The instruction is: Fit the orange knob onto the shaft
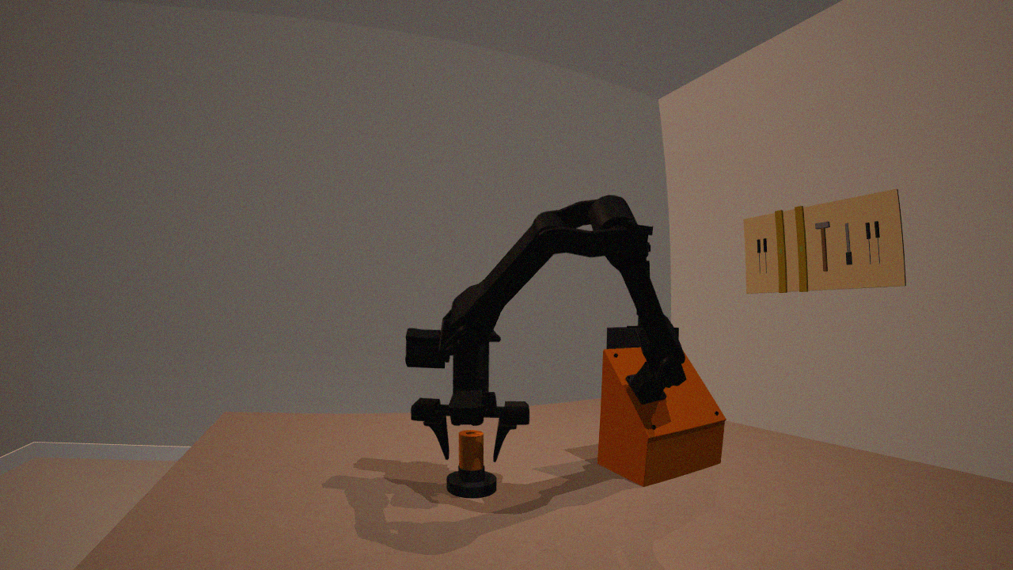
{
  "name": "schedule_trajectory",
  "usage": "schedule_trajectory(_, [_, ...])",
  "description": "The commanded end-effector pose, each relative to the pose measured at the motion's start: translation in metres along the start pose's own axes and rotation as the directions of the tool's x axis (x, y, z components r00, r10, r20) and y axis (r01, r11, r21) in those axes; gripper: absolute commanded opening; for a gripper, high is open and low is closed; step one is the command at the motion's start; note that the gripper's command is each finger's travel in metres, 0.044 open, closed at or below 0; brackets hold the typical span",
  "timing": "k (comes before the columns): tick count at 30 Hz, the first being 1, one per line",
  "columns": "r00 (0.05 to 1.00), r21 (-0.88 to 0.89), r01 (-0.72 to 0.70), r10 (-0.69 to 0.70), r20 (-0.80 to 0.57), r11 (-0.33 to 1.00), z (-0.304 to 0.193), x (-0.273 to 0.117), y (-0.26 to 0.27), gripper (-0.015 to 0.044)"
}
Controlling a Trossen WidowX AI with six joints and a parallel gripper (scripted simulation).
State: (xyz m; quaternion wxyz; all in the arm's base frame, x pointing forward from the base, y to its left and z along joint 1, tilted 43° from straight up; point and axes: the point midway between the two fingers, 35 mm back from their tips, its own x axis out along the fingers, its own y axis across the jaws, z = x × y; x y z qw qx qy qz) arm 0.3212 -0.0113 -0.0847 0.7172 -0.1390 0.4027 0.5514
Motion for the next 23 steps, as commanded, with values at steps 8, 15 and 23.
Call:
schedule_trajectory(8, [1.000,-0.001,0.002,-0.002,-0.004,1.000,0.000,-0.027,-0.004,0.0440])
schedule_trajectory(15, [1.000,0.000,0.001,-0.001,-0.004,1.000,-0.001,-0.096,-0.001,0.0440])
schedule_trajectory(23, [1.000,0.000,0.002,-0.002,-0.004,1.000,-0.004,-0.096,-0.003,0.0440])
